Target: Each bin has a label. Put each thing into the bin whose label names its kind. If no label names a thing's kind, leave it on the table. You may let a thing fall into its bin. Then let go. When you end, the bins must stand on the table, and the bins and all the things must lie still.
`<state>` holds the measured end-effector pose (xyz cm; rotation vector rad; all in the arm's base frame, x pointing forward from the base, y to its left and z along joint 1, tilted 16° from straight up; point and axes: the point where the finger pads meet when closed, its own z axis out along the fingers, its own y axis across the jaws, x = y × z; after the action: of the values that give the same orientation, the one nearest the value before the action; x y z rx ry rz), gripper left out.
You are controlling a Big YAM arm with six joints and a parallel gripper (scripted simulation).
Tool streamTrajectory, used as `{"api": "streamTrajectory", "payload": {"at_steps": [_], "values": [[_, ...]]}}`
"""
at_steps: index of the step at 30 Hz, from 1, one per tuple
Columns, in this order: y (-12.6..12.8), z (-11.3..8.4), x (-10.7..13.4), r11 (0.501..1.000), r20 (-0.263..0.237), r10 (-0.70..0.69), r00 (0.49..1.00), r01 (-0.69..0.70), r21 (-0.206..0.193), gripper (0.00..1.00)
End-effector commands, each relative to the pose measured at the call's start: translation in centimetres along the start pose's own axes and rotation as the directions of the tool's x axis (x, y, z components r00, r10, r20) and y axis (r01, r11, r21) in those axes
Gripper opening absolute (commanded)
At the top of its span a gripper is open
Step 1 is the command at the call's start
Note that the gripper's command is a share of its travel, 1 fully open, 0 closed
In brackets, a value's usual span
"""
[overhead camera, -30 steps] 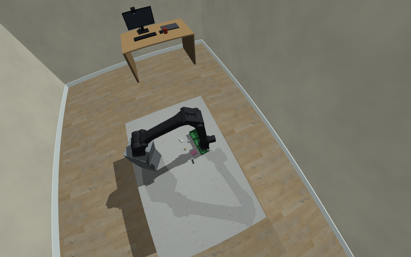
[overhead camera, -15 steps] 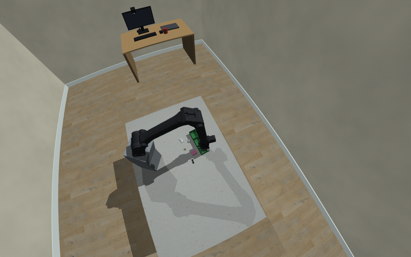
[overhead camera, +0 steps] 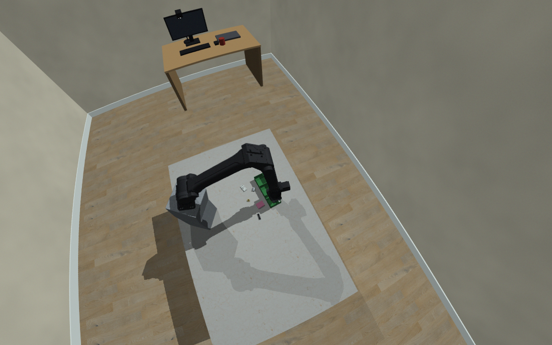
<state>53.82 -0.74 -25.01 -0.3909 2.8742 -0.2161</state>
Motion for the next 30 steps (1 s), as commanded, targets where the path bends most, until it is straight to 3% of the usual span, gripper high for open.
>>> {"api": "streamTrajectory", "payload": {"at_steps": [1,16,30], "values": [[-1.2,-1.8,-0.9,1.000,0.017,0.009,1.000,-0.009,0.005,0.08],[-0.2,-3.4,-0.8,1.000,0.015,0.007,1.000,-0.007,0.001,0.08],[0.0,-7.4,-1.6,1.000,0.028,0.002,1.000,-0.002,0.004,0.08]]}}
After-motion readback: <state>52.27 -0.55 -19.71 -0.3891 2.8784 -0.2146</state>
